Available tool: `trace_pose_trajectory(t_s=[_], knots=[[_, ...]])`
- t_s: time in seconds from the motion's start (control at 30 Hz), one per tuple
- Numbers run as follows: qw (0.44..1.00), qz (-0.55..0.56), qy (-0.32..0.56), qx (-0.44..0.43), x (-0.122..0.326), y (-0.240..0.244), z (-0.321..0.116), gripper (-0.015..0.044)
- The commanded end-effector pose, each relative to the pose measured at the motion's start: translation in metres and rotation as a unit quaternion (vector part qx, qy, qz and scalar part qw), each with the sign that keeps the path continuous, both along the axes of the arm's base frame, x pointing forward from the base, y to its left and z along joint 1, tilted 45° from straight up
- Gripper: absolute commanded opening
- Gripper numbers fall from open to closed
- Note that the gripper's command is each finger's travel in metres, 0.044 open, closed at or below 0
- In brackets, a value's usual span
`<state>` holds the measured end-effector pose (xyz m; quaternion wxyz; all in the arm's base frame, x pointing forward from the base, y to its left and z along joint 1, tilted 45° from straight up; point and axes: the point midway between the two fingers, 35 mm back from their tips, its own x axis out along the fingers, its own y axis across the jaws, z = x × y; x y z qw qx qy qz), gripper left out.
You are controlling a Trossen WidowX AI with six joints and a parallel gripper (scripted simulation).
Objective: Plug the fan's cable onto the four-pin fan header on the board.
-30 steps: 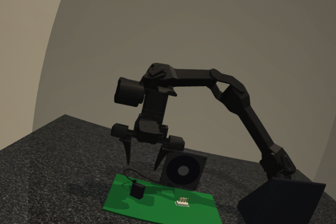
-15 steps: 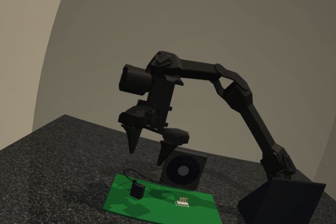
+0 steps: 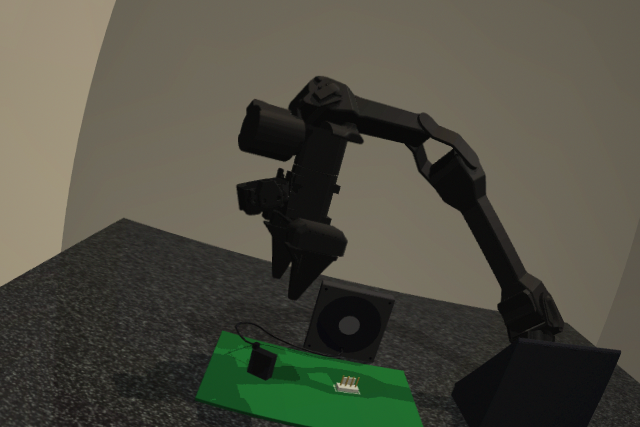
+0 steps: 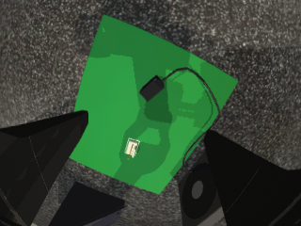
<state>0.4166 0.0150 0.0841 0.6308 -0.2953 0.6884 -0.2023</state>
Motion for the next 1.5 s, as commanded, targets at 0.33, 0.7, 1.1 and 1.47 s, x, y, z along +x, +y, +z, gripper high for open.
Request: trace_pose_trajectory(t_s=[0.33,0.7,1.1,1.47], knots=[[0.936,-0.255,-0.241,-0.025,-0.002,0.023,0.01,0.044],[0.936,-0.254,-0.24,-0.026,-0.001,0.018,0.005,0.044],[0.943,-0.248,-0.22,-0.038,-0.005,-0.047,-0.061,0.044],[0.943,-0.248,-0.22,-0.038,-0.005,-0.055,-0.069,0.044]])
